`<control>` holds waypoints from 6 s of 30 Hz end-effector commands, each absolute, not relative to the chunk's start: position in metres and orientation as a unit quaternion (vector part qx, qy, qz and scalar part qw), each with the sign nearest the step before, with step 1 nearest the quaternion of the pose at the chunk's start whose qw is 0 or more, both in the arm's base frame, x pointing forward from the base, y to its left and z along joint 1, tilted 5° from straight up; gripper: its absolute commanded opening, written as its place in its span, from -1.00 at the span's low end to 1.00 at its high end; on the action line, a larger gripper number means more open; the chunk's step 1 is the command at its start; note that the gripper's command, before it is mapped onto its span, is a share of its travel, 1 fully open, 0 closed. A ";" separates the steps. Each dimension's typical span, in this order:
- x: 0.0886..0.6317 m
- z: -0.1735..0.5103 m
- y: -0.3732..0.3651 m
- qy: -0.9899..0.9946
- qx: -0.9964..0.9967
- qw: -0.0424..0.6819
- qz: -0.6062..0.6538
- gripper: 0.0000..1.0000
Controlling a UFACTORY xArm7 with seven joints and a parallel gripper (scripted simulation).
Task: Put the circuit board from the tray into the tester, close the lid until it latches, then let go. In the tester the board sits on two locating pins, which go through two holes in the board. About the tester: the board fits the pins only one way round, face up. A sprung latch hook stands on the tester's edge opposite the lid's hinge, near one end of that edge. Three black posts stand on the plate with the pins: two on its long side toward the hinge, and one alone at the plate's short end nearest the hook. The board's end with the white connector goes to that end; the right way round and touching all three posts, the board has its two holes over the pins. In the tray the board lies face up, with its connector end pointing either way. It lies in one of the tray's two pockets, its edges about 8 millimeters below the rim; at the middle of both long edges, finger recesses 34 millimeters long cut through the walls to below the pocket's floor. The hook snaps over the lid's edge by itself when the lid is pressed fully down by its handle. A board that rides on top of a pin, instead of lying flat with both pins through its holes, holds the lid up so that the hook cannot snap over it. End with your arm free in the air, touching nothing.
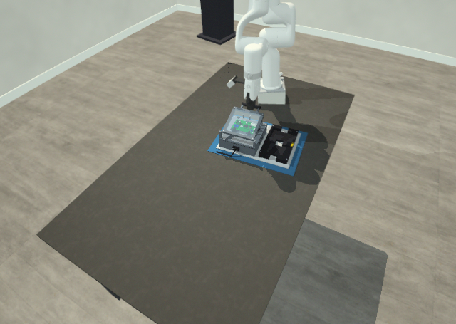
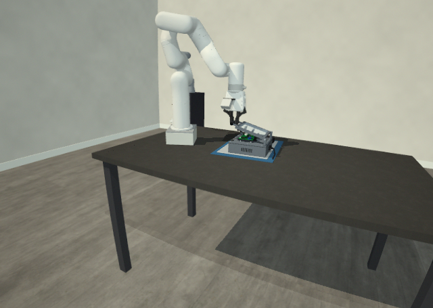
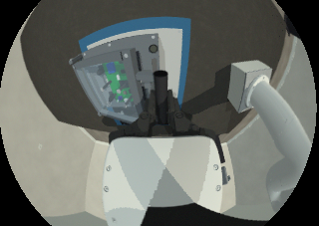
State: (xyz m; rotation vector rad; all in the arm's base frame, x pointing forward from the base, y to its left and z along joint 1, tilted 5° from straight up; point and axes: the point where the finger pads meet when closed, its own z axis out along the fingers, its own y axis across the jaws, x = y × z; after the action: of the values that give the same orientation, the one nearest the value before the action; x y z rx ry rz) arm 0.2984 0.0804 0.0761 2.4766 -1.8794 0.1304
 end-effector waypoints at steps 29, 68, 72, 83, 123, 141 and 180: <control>0.296 0.046 0.077 -0.604 0.796 0.014 0.043 -1.00; 0.295 0.030 0.076 -0.604 0.796 0.014 0.043 -1.00; 0.295 0.029 0.076 -0.604 0.796 0.014 0.043 -1.00; 0.295 0.028 0.075 -0.604 0.796 0.014 0.043 -1.00; 0.296 0.025 0.075 -0.604 0.796 0.014 0.043 -1.00; 0.296 0.025 0.075 -0.604 0.796 0.014 0.043 0.01; 0.296 0.026 0.075 -0.604 0.796 0.014 0.043 0.01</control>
State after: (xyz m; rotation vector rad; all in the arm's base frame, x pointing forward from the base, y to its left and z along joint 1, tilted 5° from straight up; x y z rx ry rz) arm 0.2889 0.0729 0.0214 2.4677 -1.8718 0.1182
